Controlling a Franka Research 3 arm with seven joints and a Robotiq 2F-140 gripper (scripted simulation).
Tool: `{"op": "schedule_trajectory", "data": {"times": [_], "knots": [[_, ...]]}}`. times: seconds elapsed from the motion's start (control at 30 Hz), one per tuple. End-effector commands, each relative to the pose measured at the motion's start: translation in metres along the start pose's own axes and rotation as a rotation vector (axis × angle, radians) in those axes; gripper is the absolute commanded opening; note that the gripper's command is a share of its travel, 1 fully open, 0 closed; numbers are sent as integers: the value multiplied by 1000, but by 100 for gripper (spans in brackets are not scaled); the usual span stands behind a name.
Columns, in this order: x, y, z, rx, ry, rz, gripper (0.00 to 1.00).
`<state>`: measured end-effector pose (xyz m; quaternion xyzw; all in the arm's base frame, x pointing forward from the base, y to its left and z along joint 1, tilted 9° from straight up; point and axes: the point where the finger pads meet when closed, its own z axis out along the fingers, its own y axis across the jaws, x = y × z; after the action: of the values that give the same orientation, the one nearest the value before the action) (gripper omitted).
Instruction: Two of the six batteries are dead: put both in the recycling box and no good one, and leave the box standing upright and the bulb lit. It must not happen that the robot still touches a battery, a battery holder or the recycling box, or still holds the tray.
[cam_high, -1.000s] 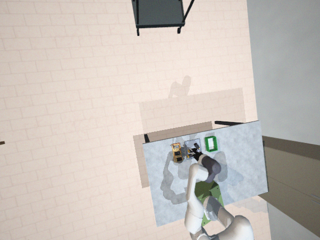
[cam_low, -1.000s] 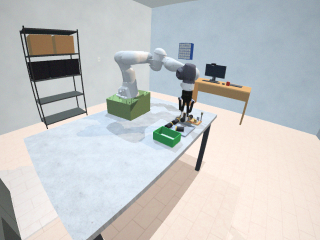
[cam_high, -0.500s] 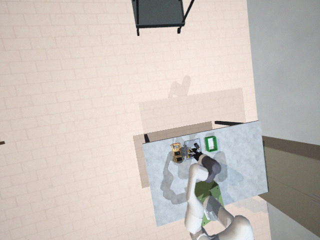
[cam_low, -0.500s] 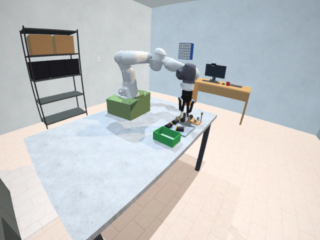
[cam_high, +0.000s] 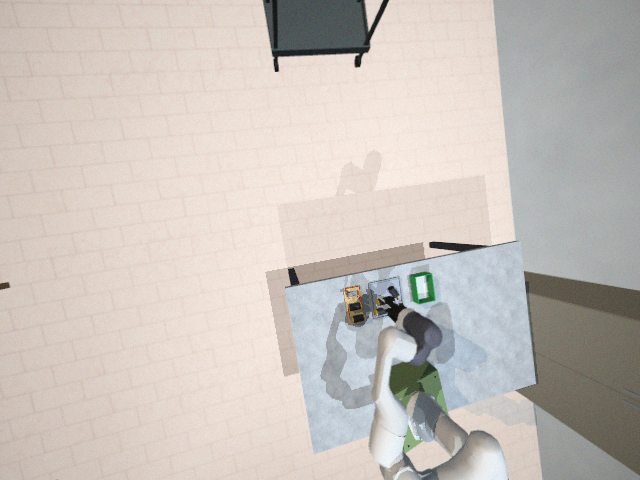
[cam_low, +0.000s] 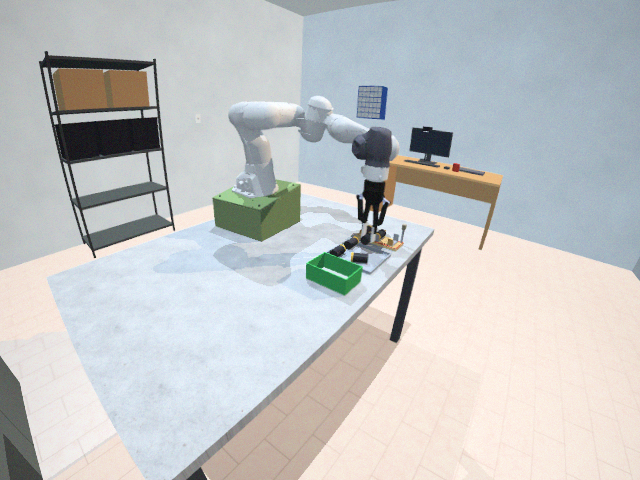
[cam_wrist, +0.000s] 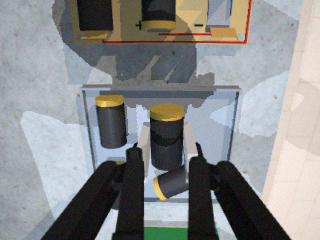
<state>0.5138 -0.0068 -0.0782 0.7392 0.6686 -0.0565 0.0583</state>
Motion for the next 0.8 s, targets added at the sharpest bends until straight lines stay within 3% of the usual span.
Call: {"op": "schedule_trajectory", "data": {"times": [0.0, 0.17, 0.57, 0.77], "knots": [[0, 2, -1, -5, -2, 3, 16], [0, 2, 1, -5, -2, 3, 16], [-1, 2, 40, -5, -2, 3, 16], [-1, 2, 44, -5, -2, 3, 16]]}}
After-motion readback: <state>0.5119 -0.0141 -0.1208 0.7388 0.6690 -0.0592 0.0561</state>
